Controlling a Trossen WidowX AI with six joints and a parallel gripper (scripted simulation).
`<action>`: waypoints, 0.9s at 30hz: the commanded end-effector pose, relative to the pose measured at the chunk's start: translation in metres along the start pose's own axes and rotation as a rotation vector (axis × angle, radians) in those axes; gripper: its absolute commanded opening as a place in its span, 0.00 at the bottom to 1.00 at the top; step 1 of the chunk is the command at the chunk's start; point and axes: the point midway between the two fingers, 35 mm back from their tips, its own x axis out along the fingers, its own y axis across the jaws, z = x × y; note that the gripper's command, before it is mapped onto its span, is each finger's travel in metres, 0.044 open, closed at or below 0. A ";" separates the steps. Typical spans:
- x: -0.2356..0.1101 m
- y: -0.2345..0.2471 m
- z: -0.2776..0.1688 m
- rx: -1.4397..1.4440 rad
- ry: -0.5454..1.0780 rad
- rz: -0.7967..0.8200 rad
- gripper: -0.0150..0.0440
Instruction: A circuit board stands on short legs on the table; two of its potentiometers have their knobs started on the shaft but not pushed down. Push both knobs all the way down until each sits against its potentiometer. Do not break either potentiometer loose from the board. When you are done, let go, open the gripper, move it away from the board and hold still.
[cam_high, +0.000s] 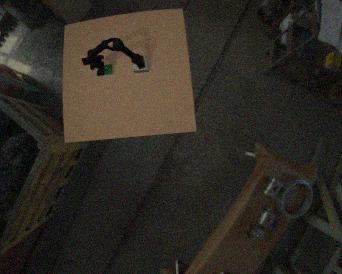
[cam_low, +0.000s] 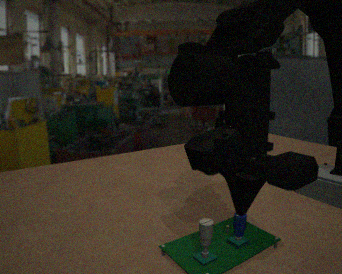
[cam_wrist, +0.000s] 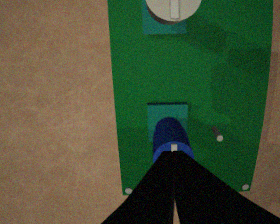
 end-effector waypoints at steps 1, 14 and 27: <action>0.004 -0.001 0.001 0.001 0.002 -0.003 0.25; 0.006 -0.001 0.001 0.001 0.002 -0.003 0.25; 0.008 -0.001 0.001 0.001 0.002 -0.003 0.25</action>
